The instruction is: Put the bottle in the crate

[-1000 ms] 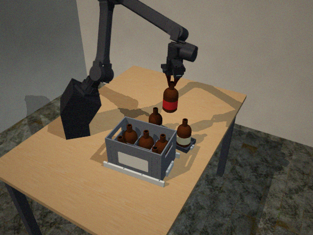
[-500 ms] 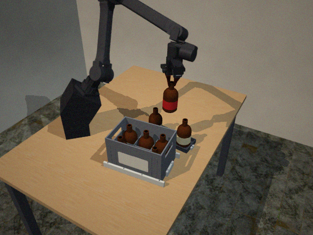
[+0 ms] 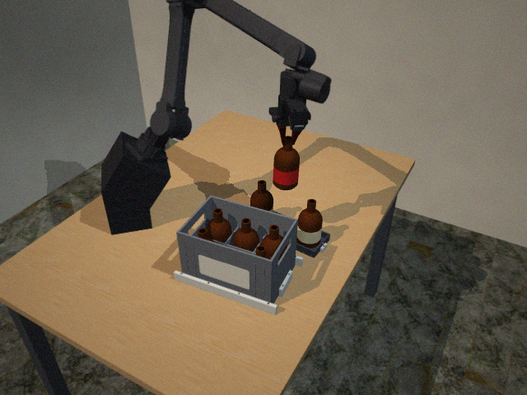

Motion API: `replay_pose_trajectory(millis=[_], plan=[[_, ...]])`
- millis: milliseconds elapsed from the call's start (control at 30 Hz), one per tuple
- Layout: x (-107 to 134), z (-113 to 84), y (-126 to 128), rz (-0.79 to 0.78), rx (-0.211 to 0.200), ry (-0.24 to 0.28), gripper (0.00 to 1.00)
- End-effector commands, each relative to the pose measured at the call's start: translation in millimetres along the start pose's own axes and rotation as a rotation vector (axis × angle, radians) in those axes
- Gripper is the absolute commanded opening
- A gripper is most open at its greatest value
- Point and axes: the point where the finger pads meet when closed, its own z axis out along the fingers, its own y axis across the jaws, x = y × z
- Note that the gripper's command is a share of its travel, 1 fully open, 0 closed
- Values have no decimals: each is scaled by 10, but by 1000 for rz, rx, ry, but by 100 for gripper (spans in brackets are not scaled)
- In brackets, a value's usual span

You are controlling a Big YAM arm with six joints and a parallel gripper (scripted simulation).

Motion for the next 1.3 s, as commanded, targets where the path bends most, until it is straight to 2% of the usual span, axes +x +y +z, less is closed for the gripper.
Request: replay_pose_trajectory(millis=[0,333,500,667,833,1267], plan=[[-140,-208,148,-26,-28,-37,0],[-223,-205,62,-25,-26,-37,0],[-190,-212,-12,-27,-29,-40,0],[-248,-34,-200,2,2,-3,0],[-291,-89,-223,-9,-10,-16,0],[-442,-38,-405,3,0,-2,0]])
